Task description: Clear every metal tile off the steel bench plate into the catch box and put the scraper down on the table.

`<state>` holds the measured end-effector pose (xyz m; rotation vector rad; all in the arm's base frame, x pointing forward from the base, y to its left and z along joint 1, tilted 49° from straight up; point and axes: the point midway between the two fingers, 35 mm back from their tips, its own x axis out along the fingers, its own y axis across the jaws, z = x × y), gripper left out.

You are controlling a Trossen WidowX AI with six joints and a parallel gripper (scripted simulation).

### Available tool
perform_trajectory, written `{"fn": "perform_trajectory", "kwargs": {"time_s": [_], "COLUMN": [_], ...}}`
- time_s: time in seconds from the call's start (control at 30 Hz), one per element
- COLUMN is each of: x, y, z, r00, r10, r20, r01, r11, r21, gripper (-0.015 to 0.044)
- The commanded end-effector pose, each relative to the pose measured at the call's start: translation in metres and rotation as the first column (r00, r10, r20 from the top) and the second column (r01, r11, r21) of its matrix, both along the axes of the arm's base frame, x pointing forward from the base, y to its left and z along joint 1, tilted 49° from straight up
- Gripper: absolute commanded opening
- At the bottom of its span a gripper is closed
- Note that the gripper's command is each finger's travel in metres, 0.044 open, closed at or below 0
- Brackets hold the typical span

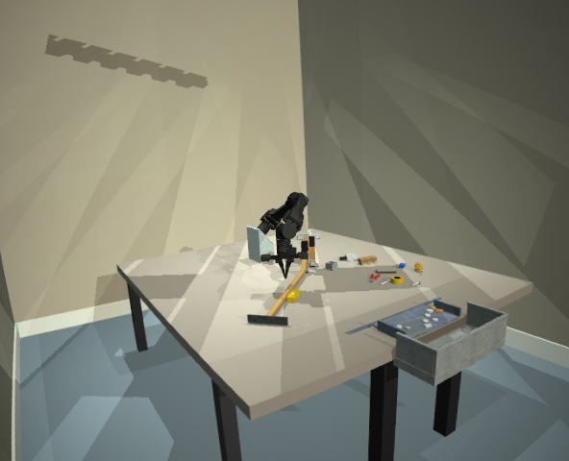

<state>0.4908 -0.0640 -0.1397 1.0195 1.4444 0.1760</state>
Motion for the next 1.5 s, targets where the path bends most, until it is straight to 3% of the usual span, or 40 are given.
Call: {"fn": "perform_trajectory", "kwargs": {"time_s": [0.0,0.53,0.93,1.47], "x": [0.001,-0.004,-0.034,-0.029], "y": [-0.013,-0.044,-0.097,-0.078], "z": [0.013,0.04,0.058,0.037], "r00": [1.0,1.0,0.991,0.991], "r10": [0.004,0.015,0.089,0.09], "r20": [0.009,0.015,0.096,0.096], "r01": [-0.004,-0.014,-0.089,-0.089], "r11": [1.0,1.0,0.996,0.996], "r21": [-0.008,-0.007,-0.011,-0.013], "gripper": [0.0,0.0,0.0,0.0]}}
